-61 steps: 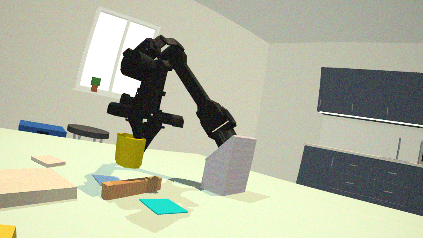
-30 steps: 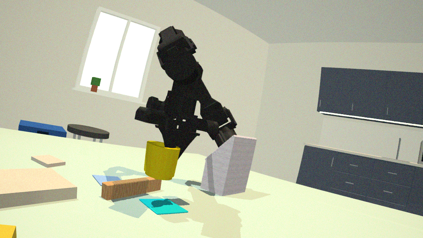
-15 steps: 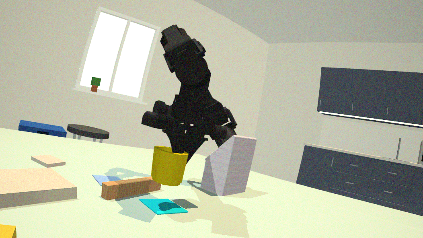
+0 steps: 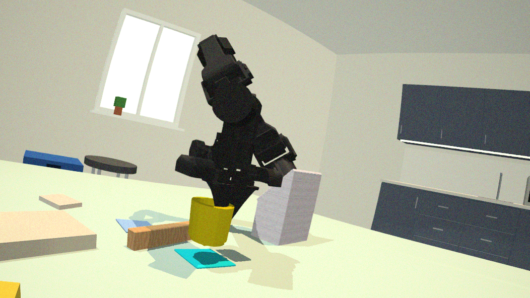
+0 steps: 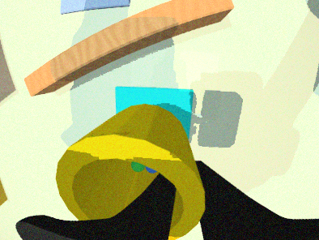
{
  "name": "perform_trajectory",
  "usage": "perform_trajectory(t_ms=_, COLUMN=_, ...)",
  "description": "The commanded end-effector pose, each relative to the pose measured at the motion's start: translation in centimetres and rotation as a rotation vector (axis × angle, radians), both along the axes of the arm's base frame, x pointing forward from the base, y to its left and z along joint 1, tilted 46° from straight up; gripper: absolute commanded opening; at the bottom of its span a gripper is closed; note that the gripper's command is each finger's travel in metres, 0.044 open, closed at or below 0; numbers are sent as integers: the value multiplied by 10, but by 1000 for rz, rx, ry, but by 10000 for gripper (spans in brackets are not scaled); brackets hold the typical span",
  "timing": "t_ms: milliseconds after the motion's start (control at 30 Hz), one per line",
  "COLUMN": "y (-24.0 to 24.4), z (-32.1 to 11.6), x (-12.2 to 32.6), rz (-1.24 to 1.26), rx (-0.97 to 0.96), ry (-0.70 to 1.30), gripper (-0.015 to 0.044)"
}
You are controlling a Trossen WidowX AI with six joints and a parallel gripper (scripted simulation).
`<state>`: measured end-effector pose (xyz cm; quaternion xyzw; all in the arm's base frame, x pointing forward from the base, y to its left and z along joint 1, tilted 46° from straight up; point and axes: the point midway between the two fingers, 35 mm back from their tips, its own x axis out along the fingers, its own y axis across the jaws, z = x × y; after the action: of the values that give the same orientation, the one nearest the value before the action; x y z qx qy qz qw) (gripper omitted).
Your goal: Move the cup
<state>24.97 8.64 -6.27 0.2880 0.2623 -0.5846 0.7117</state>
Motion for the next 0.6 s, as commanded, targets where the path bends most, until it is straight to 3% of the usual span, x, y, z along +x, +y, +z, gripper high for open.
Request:
perform_trajectory(t_ms=0, y=-7, z=-5, x=0, rz=6, rx=-9, ry=4, gripper=0)
perform_trajectory(t_ms=567, y=-22, z=-20, x=3, rz=5, rx=-10, ry=4, gripper=0)
